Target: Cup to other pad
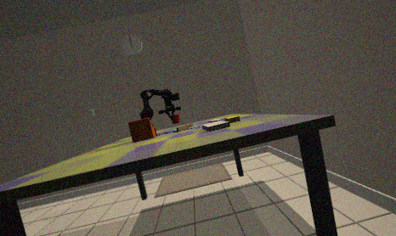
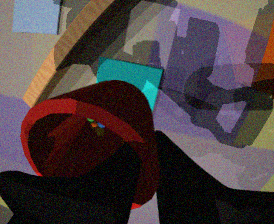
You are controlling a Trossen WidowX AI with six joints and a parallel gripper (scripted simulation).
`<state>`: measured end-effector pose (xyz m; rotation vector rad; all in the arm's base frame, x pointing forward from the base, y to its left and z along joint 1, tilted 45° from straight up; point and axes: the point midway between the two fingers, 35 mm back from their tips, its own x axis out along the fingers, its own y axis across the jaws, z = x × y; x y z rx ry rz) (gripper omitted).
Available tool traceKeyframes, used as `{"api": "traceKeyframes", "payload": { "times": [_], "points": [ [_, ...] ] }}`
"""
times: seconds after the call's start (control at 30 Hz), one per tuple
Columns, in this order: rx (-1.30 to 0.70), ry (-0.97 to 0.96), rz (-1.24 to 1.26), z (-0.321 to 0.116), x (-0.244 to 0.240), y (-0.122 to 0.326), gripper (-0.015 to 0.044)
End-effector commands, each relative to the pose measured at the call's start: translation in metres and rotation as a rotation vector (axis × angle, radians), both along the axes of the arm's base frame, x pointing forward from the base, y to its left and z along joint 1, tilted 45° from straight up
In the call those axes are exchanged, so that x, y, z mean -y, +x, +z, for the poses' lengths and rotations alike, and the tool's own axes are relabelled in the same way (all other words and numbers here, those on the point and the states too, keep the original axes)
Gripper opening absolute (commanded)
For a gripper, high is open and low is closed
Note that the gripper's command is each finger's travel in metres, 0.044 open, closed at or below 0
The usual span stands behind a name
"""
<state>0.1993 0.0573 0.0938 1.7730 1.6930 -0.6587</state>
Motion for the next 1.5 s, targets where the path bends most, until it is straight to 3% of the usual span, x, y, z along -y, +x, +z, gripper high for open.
{"api": "traceKeyframes", "payload": {
  "times": [0.0,1.47],
  "points": [
    [-0.002,0.005,-0.003,-0.003,-0.004,-0.001,0.0],
    [-0.002,0.008,-0.003,-0.034,-0.037,0.001,0.0]
  ]
}}
